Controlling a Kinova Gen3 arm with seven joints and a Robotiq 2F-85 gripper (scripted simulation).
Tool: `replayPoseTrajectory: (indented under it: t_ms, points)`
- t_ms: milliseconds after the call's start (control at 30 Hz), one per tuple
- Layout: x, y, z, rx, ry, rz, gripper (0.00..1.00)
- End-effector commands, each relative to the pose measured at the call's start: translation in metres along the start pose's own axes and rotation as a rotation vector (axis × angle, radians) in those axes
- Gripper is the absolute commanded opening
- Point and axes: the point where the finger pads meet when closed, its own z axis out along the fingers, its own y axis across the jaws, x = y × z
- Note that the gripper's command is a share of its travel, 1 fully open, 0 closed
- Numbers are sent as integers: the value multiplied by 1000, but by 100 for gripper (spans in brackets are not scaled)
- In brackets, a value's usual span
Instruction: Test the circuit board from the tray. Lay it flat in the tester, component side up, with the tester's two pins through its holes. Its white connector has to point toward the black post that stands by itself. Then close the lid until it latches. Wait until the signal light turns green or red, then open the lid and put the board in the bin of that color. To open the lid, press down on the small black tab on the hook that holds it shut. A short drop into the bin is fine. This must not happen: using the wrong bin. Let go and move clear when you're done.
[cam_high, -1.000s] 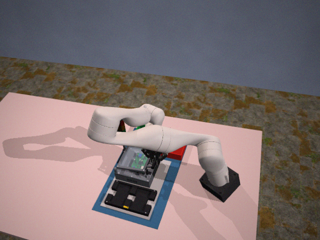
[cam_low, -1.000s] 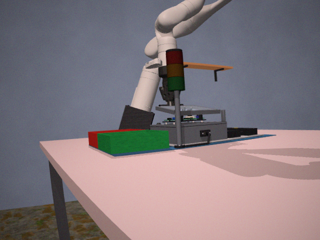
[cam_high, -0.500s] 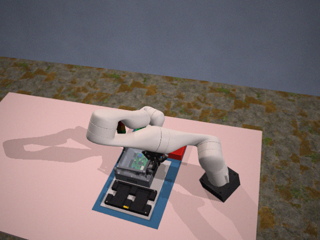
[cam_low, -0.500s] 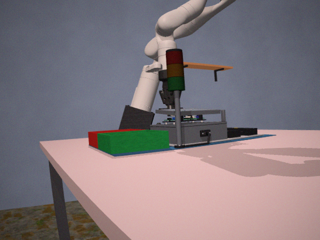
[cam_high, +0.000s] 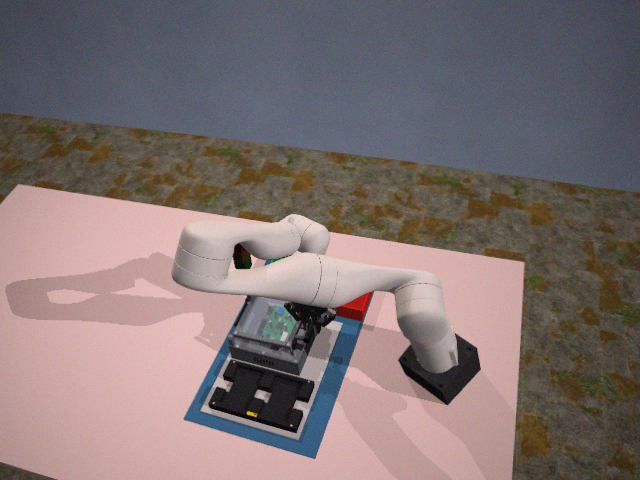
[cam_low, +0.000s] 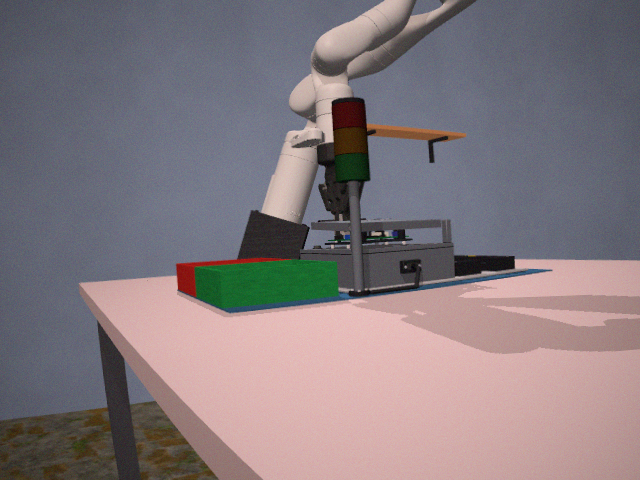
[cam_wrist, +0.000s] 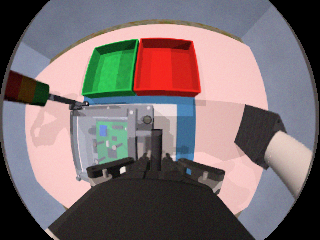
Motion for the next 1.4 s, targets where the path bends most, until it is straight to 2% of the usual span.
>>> replayPoseTrajectory:
  t_ms: [0,1367]
  points:
    - [5,-3,3,4,10,-3,0]
    - [4,-4,6,6,10,1,0]
